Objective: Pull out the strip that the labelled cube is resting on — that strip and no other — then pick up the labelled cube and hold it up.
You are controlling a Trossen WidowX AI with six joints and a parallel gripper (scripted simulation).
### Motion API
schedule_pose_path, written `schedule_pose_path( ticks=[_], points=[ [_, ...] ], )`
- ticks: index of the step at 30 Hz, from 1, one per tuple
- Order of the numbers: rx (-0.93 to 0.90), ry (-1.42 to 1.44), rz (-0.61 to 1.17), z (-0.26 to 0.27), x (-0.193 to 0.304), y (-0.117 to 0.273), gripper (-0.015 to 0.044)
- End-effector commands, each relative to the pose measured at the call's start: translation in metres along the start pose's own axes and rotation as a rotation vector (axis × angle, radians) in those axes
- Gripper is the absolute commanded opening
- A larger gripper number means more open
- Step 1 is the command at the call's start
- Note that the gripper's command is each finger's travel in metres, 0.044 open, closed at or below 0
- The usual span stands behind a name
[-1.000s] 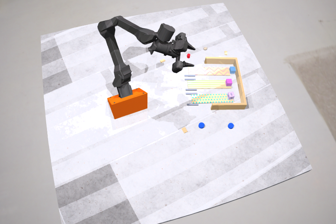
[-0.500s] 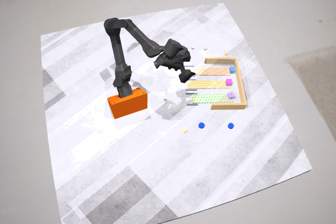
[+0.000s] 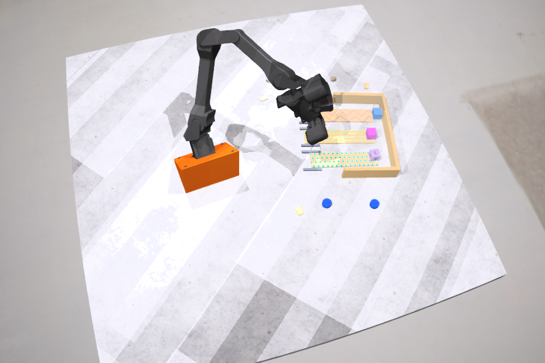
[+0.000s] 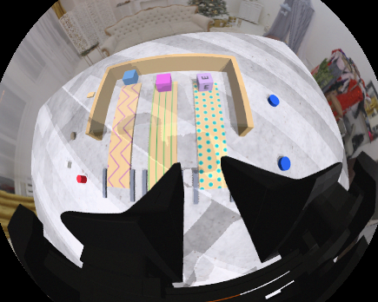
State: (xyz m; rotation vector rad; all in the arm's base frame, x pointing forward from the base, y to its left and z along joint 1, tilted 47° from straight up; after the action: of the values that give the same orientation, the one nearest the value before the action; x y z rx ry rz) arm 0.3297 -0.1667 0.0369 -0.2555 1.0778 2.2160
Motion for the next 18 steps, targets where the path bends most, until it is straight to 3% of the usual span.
schedule_pose_path(
  ticks=[1,3,10,18],
  points=[
    [-0.008,-0.028,0.185,-0.013,0.000,-0.026,0.0032],
    [-0.018,-0.042,0.276,-0.018,0.003,-0.038,0.0000],
    [-0.077,-0.080,0.594,-0.027,0.021,-0.073,0.0000],
    [-0.085,-0.083,0.625,-0.027,0.024,-0.076,0.0000]
  ],
)
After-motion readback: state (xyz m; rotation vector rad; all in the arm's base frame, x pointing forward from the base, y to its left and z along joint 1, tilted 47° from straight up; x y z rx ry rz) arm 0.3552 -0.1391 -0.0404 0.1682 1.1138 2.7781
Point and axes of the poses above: the point midway between the two fingers, 35 mm back from their tips, its own y axis back along the fingers, its own z axis across the jaws, x = y × z, the point moved 2 cm from there along y, back along the fingers, and after that the axes turned 13 degrees about y, right-handed, at the moved point
